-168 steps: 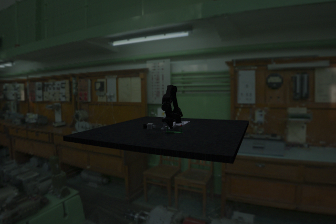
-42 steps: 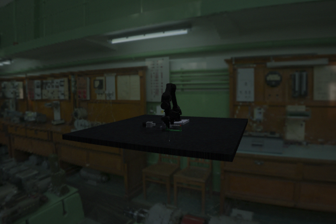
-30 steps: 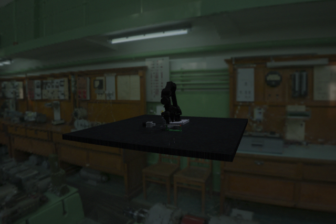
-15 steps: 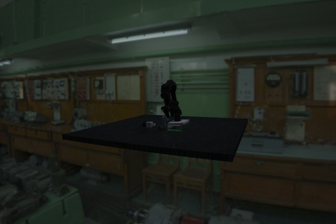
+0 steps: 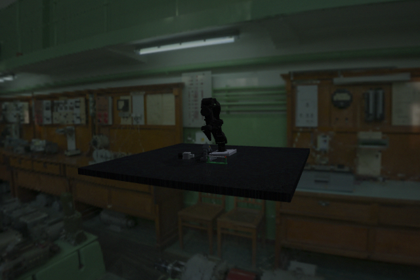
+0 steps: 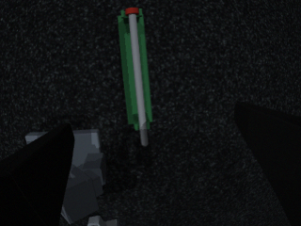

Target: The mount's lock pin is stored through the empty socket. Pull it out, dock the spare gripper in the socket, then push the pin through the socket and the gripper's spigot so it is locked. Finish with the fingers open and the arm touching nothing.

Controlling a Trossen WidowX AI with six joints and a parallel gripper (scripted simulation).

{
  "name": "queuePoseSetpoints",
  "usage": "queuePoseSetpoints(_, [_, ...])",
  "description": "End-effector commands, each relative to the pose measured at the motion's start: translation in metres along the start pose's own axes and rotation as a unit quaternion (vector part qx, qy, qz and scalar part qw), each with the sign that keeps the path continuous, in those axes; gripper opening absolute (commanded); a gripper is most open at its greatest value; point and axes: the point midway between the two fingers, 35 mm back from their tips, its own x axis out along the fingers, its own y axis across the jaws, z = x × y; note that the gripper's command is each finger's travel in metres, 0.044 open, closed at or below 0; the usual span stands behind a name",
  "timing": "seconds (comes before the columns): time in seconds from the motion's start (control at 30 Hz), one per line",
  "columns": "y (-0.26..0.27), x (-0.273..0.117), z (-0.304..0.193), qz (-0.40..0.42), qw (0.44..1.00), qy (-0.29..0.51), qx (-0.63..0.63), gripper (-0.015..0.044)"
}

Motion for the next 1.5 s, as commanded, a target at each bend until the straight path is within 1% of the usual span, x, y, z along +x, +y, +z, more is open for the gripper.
queuePoseSetpoints(0.0, [0.001, -0.014, 0.002, 0.002, 1.0, 0.001, 0.002, 0.044])
queuePoseSetpoints(0.03, [0.001, -0.016, 0.003, 0.002, 1.0, 0.001, 0.002, 0.044])
queuePoseSetpoints(0.07, [0.0, -0.009, -0.001, -0.002, 1.0, 0.0, 0.01, 0.044])
queuePoseSetpoints(0.1, [0.0, -0.01, -0.008, -0.004, 0.999, 0.003, 0.042, 0.044])
queuePoseSetpoints(0.17, [0.0, -0.012, -0.033, -0.01, 0.987, 0.013, 0.158, 0.044])
queuePoseSetpoints(0.23, [0.002, -0.014, -0.061, -0.019, 0.959, 0.023, 0.283, 0.044])
queuePoseSetpoints(0.33, [0.008, -0.017, -0.099, -0.031, 0.886, 0.032, 0.462, 0.044])
queuePoseSetpoints(0.43, [0.019, -0.019, -0.134, -0.043, 0.781, 0.037, 0.622, 0.044])
queuePoseSetpoints(0.57, [0.037, -0.022, -0.177, -0.06, 0.598, 0.04, 0.798, 0.044])
queuePoseSetpoints(0.67, [0.049, -0.024, -0.198, -0.07, 0.487, 0.04, 0.87, 0.044])
queuePoseSetpoints(0.77, [0.062, -0.026, -0.219, -0.08, 0.364, 0.037, 0.927, 0.044])
queuePoseSetpoints(0.93, [0.086, -0.028, -0.25, -0.096, 0.144, 0.031, 0.984, 0.044])
queuePoseSetpoints(0.97, [0.089, -0.028, -0.254, -0.098, 0.112, 0.029, 0.988, 0.044])
queuePoseSetpoints(1.0, [0.091, -0.028, -0.256, -0.099, 0.098, 0.029, 0.99, 0.044])
queuePoseSetpoints(1.03, [0.091, -0.028, -0.256, -0.099, 0.095, 0.029, 0.99, 0.044])
queuePoseSetpoints(1.37, [0.091, -0.028, -0.256, -0.099, 0.095, 0.029, 0.99, 0.044])
queuePoseSetpoints(1.47, [0.091, -0.023, -0.258, -0.099, 0.095, 0.029, 0.99, 0.044])
